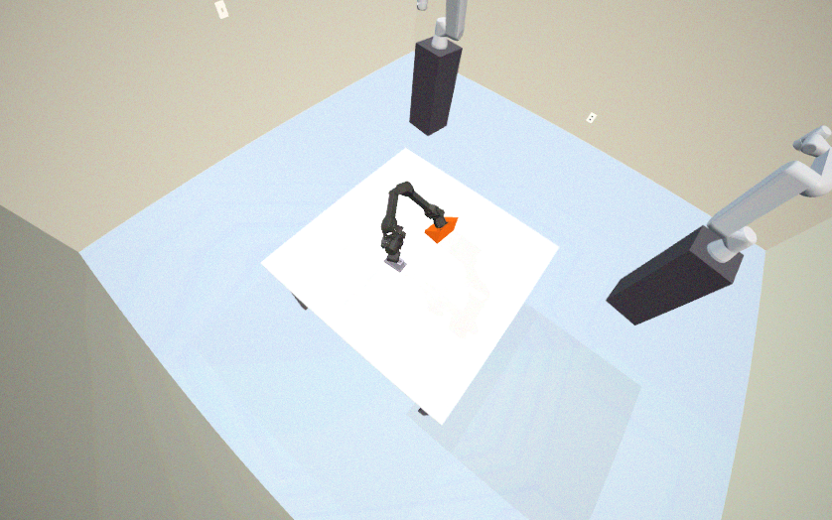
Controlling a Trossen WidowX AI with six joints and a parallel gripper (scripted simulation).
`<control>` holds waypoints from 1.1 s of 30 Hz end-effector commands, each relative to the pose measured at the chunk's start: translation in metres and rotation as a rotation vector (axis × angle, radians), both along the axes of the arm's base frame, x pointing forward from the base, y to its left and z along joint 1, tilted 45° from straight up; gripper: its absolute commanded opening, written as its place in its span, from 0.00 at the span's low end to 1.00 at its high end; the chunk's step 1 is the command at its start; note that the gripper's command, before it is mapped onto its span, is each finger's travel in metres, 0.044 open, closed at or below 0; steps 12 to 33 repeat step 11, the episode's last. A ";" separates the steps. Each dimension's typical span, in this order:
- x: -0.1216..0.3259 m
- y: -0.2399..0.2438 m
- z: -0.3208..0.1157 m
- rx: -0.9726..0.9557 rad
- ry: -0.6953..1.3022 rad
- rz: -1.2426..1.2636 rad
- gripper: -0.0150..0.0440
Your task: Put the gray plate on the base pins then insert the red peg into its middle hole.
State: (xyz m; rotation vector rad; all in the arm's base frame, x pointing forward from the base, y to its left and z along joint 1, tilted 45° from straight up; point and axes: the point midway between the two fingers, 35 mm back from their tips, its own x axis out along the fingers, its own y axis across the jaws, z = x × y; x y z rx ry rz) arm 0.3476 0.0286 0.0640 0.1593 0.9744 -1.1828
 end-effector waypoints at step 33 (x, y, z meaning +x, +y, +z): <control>0.000 0.007 0.009 0.003 -0.002 -0.004 0.51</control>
